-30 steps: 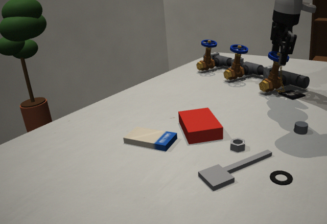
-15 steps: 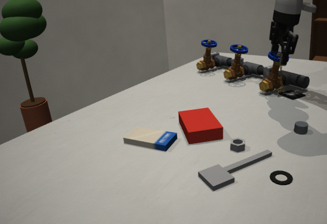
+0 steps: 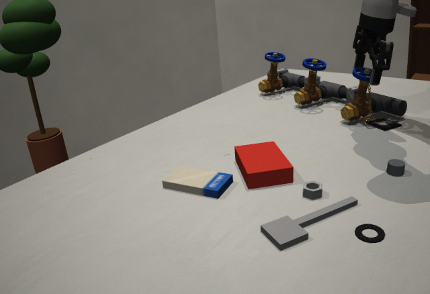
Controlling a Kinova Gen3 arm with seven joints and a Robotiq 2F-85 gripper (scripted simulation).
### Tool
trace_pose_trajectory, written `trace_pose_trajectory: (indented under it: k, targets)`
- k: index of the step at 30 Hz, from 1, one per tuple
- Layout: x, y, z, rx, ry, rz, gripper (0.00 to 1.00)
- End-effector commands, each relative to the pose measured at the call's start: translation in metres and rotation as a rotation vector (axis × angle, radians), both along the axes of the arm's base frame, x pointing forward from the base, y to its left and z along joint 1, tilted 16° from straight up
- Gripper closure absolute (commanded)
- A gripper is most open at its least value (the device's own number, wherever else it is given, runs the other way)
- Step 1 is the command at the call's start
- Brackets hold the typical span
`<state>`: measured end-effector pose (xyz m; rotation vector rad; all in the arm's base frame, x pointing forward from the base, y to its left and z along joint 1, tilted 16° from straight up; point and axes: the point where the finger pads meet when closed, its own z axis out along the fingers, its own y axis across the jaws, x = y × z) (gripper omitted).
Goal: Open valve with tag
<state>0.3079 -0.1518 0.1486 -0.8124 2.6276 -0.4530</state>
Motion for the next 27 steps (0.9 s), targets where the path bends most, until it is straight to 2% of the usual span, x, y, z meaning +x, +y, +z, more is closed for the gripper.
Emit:
trace_pose_trajectory:
  k: [1,27]
  targets:
    - [0.0000,-0.0002,-0.0004,-0.005,-0.035,0.005,0.00]
    - [0.0000,-0.0002,-0.0004,-0.002,-0.036,-0.003,0.00]
